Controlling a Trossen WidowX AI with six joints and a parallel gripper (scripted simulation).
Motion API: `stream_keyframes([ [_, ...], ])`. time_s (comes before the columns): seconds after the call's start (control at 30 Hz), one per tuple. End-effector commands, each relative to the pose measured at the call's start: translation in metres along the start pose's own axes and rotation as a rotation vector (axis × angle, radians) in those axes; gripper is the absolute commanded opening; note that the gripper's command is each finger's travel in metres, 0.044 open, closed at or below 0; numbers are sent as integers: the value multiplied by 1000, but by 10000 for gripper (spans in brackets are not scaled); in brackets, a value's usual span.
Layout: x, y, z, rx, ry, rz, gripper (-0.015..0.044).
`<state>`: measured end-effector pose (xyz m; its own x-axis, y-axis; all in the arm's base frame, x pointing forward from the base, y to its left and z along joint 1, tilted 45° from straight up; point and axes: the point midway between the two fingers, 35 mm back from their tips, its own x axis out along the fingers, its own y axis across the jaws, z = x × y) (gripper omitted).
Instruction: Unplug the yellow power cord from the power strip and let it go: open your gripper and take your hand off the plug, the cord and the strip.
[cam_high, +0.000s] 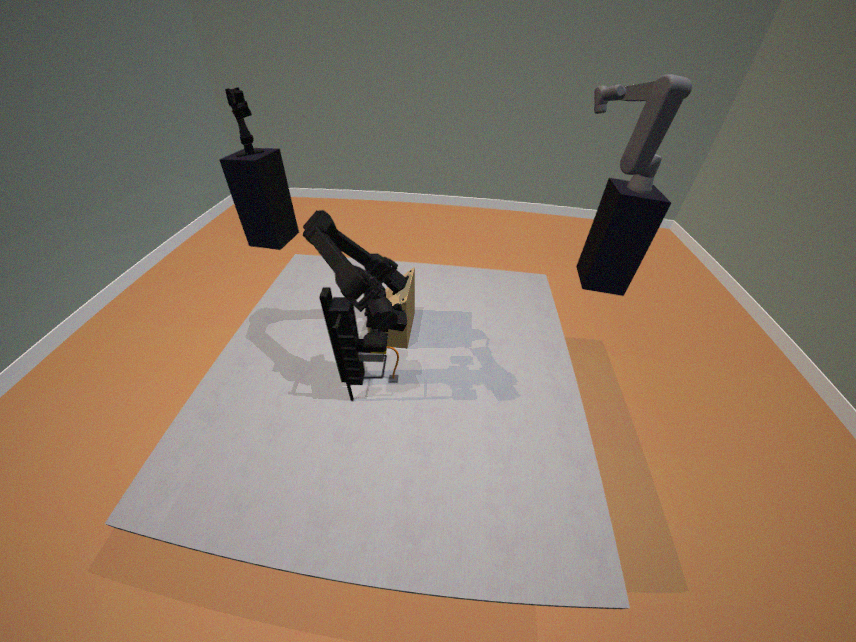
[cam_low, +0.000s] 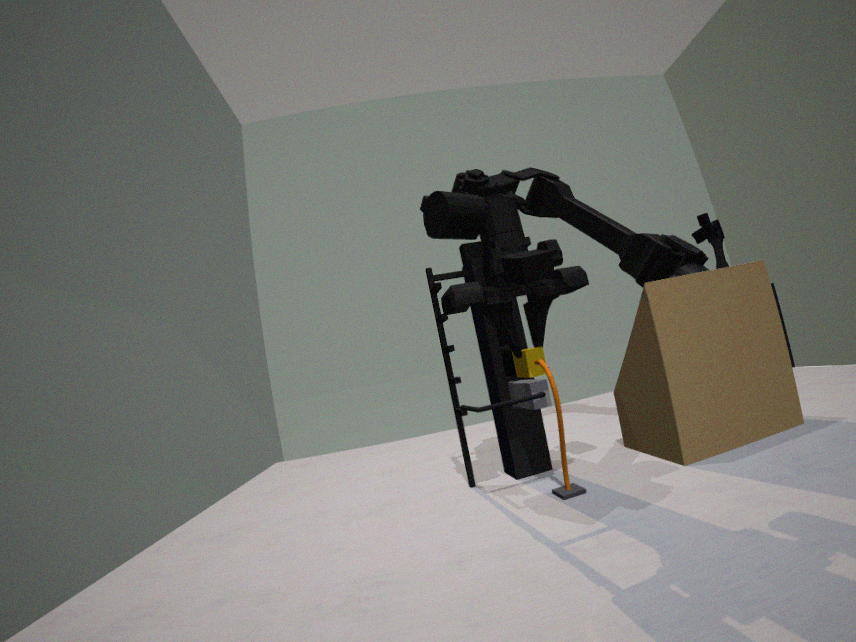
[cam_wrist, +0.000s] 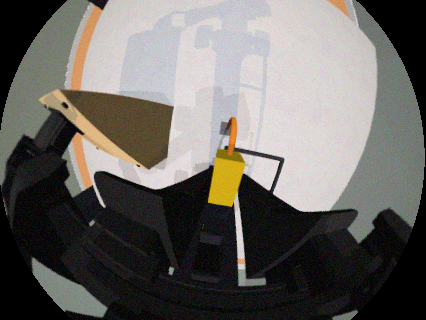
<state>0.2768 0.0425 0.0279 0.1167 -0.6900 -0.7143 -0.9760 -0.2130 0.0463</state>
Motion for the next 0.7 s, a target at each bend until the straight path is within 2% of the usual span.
stream_keyframes([
  [0.0, 0, 0, 2, -1, 0, 0, 0],
  [0.67, -2, -2, 34, -3, -4, -1, 0],
])
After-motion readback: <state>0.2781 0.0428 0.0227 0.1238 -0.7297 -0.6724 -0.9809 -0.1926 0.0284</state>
